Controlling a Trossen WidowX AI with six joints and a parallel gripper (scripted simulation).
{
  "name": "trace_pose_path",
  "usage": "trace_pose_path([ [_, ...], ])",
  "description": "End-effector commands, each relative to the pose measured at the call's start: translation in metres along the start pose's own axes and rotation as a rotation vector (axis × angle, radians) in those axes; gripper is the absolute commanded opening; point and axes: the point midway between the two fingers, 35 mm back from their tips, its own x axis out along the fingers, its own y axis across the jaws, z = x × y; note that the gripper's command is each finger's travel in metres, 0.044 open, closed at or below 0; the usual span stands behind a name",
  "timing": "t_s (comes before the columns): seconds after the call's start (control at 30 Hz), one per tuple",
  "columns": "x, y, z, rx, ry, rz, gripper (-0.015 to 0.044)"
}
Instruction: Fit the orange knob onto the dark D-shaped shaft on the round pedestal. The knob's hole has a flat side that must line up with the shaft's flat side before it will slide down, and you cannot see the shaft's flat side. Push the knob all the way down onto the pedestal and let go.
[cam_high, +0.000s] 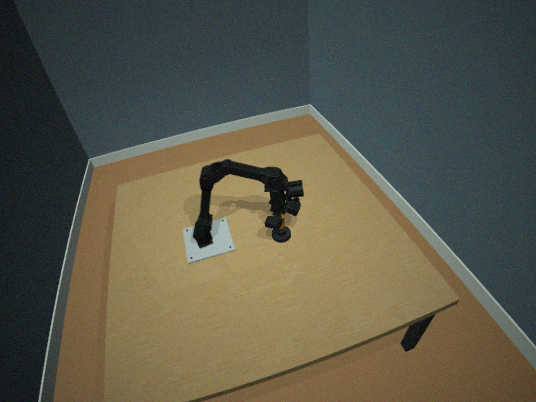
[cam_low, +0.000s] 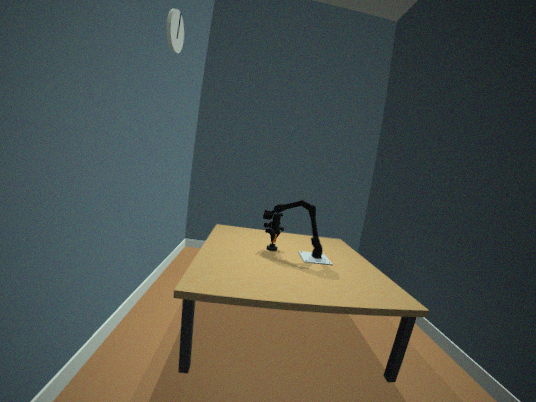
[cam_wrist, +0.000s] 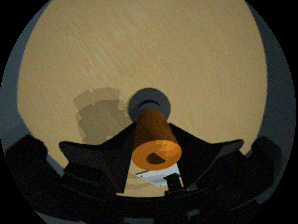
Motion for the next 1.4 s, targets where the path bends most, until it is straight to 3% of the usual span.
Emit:
trace_pose_path([
  [0.0,0.0019,-0.0010,-0.0007,0.021,0.001,-0.004,0.0000],
  [1.37,0.0002,0.0005,0.0025,0.075,0.001,-0.004,0.0000],
])
